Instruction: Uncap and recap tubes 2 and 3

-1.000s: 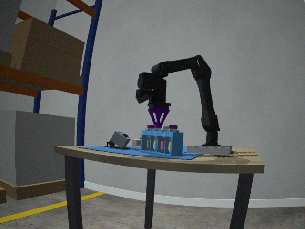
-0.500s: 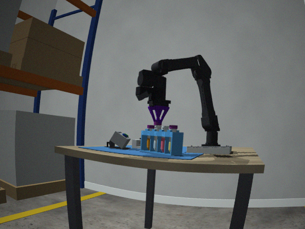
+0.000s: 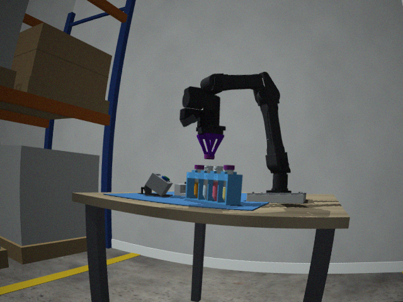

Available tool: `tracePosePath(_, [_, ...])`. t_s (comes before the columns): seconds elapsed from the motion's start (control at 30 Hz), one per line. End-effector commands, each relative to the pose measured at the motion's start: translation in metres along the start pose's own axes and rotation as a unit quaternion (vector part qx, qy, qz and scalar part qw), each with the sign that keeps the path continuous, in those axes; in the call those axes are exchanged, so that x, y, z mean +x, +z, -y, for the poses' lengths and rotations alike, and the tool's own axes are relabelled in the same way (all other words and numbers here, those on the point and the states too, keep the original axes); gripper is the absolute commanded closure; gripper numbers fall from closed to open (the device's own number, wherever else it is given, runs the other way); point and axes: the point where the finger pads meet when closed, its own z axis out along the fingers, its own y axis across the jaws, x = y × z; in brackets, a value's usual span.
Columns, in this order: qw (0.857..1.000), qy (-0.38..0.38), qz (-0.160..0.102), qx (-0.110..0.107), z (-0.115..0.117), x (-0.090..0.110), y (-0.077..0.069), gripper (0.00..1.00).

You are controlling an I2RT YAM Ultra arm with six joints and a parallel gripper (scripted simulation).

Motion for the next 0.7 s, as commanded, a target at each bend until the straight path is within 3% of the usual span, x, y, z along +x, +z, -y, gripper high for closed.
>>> tracePosePath(0.0, [0.991, 0.132, 0.008, 0.0, 0.025, 0.008, -0.007, 1.0])
tracePosePath(0.07, [0.991, 0.132, 0.008, 0.0, 0.025, 0.008, -0.007, 1.0])
tracePosePath(0.1, [0.985, 0.173, 0.008, -0.001, 0.033, 0.011, -0.007, 1.0])
tracePosePath(0.2, [0.958, 0.286, 0.007, -0.001, 0.057, 0.02, -0.007, 1.0])
tracePosePath(0.23, [0.956, 0.295, 0.008, -0.001, 0.057, 0.02, -0.007, 1.0])
tracePosePath(0.3, [0.929, 0.369, 0.007, -0.001, 0.072, 0.026, -0.007, 1.0])
tracePosePath(0.33, [0.928, 0.373, 0.008, -0.001, 0.072, 0.026, -0.007, 1.0])
tracePosePath(0.37, [0.911, 0.412, 0.007, -0.002, 0.08, 0.029, -0.007, 1.0])
tracePosePath(0.4, [0.906, 0.422, 0.007, -0.002, 0.088, 0.032, -0.007, 1.0])
tracePosePath(0.57, [0.906, 0.422, 0.008, -0.001, 0.127, 0.047, -0.007, 1.0])
tracePosePath(0.67, [0.906, 0.422, 0.008, -0.001, 0.135, 0.05, -0.007, 1.0])
